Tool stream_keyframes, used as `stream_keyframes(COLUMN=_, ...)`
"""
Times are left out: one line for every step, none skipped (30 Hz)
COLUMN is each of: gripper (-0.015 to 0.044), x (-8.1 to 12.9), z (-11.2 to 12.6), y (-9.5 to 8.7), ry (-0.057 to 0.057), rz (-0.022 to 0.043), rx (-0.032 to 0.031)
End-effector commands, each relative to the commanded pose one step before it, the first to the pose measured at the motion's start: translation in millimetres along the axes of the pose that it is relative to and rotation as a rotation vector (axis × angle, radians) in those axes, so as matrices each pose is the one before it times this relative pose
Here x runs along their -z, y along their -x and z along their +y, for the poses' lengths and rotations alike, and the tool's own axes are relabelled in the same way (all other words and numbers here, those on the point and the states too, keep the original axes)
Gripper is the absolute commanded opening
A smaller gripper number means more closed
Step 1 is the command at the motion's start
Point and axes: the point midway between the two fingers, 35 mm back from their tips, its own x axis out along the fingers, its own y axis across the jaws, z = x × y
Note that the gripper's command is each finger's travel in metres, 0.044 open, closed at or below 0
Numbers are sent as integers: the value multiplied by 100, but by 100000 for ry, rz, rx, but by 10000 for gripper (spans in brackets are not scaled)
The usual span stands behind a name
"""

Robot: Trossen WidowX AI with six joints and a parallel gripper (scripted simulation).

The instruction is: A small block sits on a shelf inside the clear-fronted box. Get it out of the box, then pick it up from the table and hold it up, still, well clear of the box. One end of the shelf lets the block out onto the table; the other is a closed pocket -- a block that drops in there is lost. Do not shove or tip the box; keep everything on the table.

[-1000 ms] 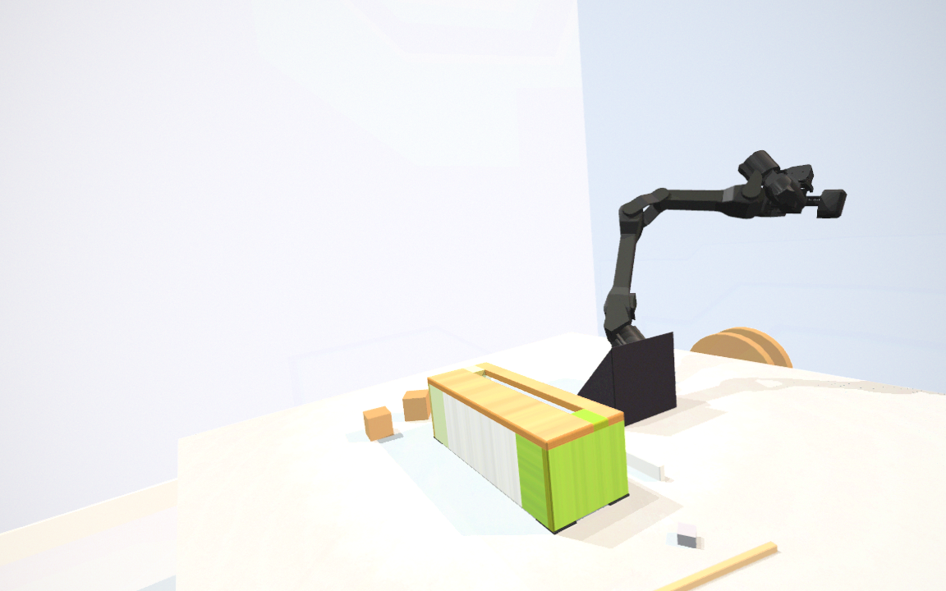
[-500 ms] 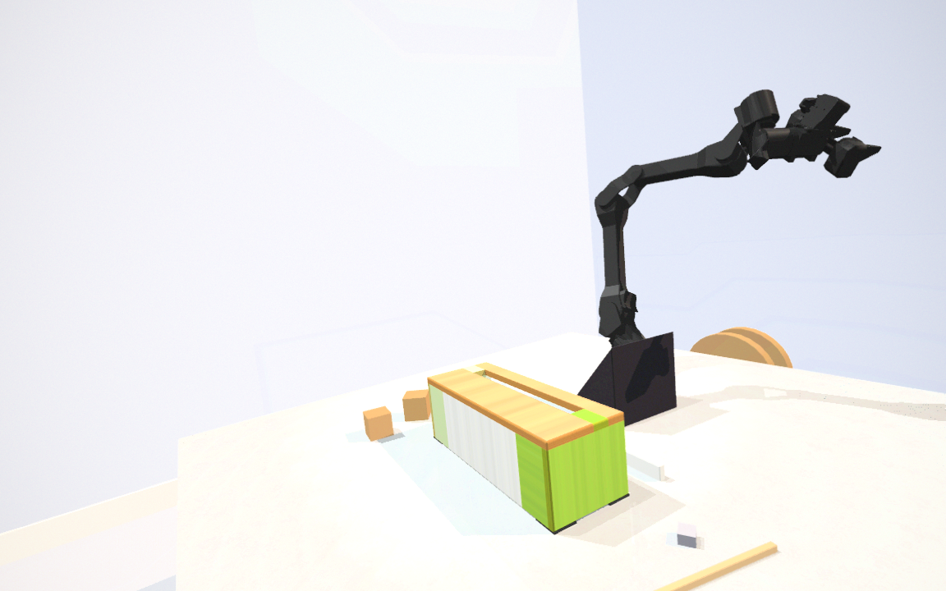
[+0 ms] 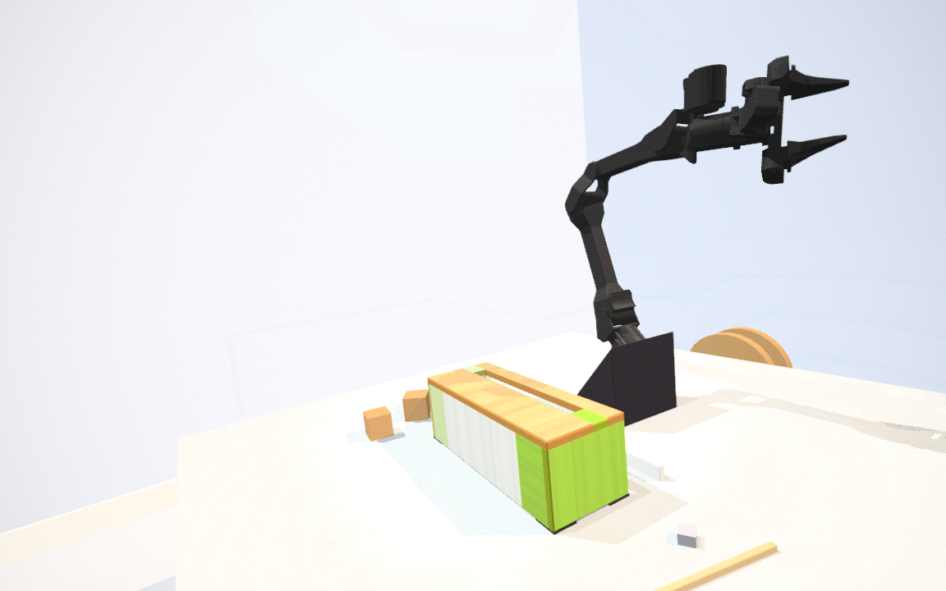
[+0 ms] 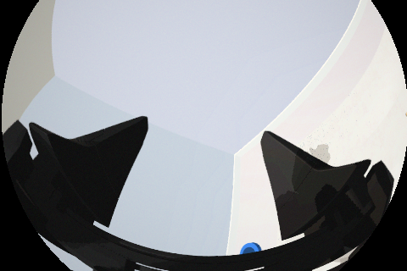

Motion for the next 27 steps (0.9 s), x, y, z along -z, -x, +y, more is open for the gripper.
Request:
stream_keyframes(gripper=400, x=-4768, z=-3172, y=2715, ry=-16571, rz=-12474, rx=8171)
stream_keyframes(gripper=400, x=-1509, z=-793, y=615, ry=-4721, rz=-3507, rx=2183)
stream_keyframes(gripper=400, x=-1516, z=-780, y=588, ry=-4730, rz=-3480, rx=2162)
stream_keyframes(gripper=400, x=-1523, z=-766, y=560, ry=-4737, rz=-3452, rx=2143)
stream_keyframes(gripper=400, x=-1529, z=-752, y=533, ry=-4741, rz=-3423, rx=2127)
stream_keyframes(gripper=400, x=-1592, z=-763, y=525, ry=-4831, rz=-3531, rx=2162)
stream_keyframes(gripper=400, x=-1601, z=-752, y=497, ry=-4847, rz=-3509, rx=2160)
stream_keyframes(gripper=400, x=-1605, z=-739, y=466, ry=-4844, rz=-3475, rx=2154)
stream_keyframes(gripper=400, x=-1607, z=-725, y=436, ry=-4840, rz=-3441, rx=2150)
stream_keyframes(gripper=400, x=-1608, z=-712, y=406, ry=-4832, rz=-3408, rx=2149)
stream_keyframes(gripper=400, x=-1609, z=-698, y=376, ry=-4822, rz=-3374, rx=2151)
stream_keyframes(gripper=400, x=-1609, z=-685, y=345, ry=-4808, rz=-3341, rx=2154)
stream_keyframes(gripper=400, x=-1608, z=-672, y=315, ry=-4791, rz=-3310, rx=2160)
stream_keyframes(gripper=400, x=-1606, z=-659, y=285, ry=-4771, rz=-3278, rx=2168)
stream_keyframes(gripper=400, x=-1602, z=-646, y=255, ry=-4749, rz=-3246, rx=2178)
stream_keyframes(gripper=400, x=-1706, z=-685, y=243, ry=-5182, rz=-3428, rx=2394)
stream_keyframes(gripper=400, x=-1722, z=-678, y=212, ry=-5212, rz=-3437, rx=2435)
stream_keyframes(gripper=400, x=-1716, z=-661, y=178, ry=-5174, rz=-3406, rx=2448)
stream_keyframes(gripper=400, x=-1709, z=-645, y=144, ry=-5133, rz=-3376, rx=2463)
stream_keyframes(gripper=400, x=-1701, z=-629, y=110, ry=-5087, rz=-3347, rx=2479)
stream_keyframes(gripper=400, x=-1692, z=-613, y=77, ry=-5037, rz=-3319, rx=2497)
stream_keyframes(gripper=400, x=-1682, z=-598, y=44, ry=-4983, rz=-3293, rx=2516)
stream_keyframes(gripper=400, x=-1671, z=-583, y=12, ry=-4926, rz=-3269, rx=2535)
stream_keyframes(gripper=400, x=-1659, z=-568, y=-20, ry=-4864, rz=-3246, rx=2555)
stream_keyframes(gripper=400, x=-1646, z=-554, y=-51, ry=-4799, rz=-3224, rx=2575)
stream_keyframes(gripper=400, x=-1634, z=-541, y=-82, ry=-4735, rz=-3208, rx=2598)
stream_keyframes(gripper=400, x=-1636, z=-534, y=-113, ry=-4710, rz=-3222, rx=2645)
